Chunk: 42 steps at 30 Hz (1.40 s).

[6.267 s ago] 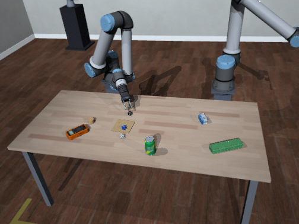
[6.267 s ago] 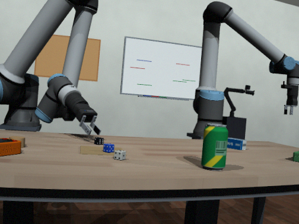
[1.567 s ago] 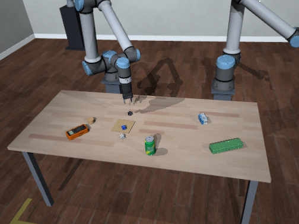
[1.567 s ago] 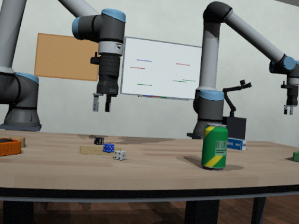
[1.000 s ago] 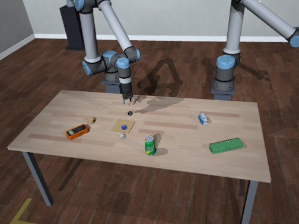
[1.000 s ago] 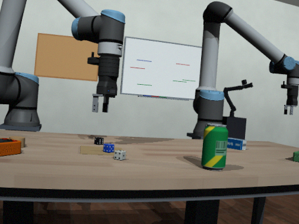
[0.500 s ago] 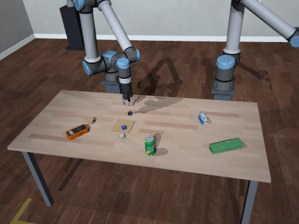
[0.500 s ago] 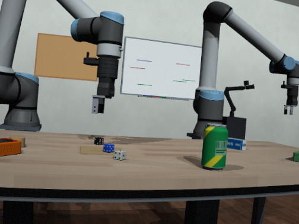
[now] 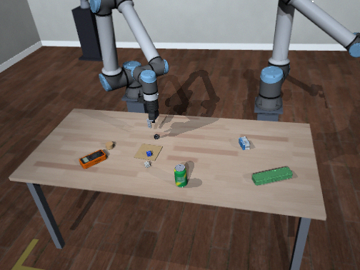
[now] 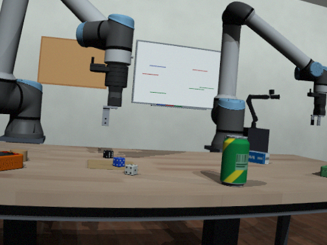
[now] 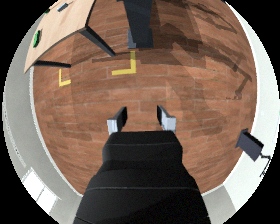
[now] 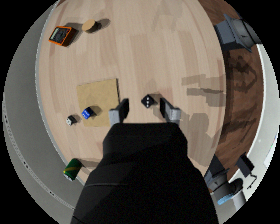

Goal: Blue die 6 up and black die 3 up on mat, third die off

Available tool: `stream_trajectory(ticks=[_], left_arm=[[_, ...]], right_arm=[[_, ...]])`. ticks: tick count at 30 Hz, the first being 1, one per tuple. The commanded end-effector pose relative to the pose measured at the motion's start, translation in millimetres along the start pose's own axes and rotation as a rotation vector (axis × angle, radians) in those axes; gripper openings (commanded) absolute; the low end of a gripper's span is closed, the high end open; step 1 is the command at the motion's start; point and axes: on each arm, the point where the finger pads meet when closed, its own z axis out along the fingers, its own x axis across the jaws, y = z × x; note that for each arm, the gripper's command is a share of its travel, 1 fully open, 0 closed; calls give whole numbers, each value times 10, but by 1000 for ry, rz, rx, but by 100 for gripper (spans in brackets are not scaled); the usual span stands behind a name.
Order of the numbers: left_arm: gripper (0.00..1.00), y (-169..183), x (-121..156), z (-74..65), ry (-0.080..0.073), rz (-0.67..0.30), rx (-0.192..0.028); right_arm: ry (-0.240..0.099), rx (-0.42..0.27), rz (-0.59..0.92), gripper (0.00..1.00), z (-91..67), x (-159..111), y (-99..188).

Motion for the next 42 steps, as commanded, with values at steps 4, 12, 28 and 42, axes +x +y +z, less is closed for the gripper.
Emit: stream_trajectory(ticks=[4, 12, 28, 42], left_arm=[[100, 6, -2, -8, 0, 0, -2], [100, 6, -2, -8, 0, 0, -2], [100, 6, -2, -8, 0, 0, -2], [100, 6, -2, -8, 0, 0, -2]], right_arm=[[1, -4, -239, 100, 18, -26, -14], [0, -4, -416, 100, 40, -39, -20], [0, -4, -816, 100, 90, -54, -8], [-1, -4, -1206, 100, 139, -42, 30]])
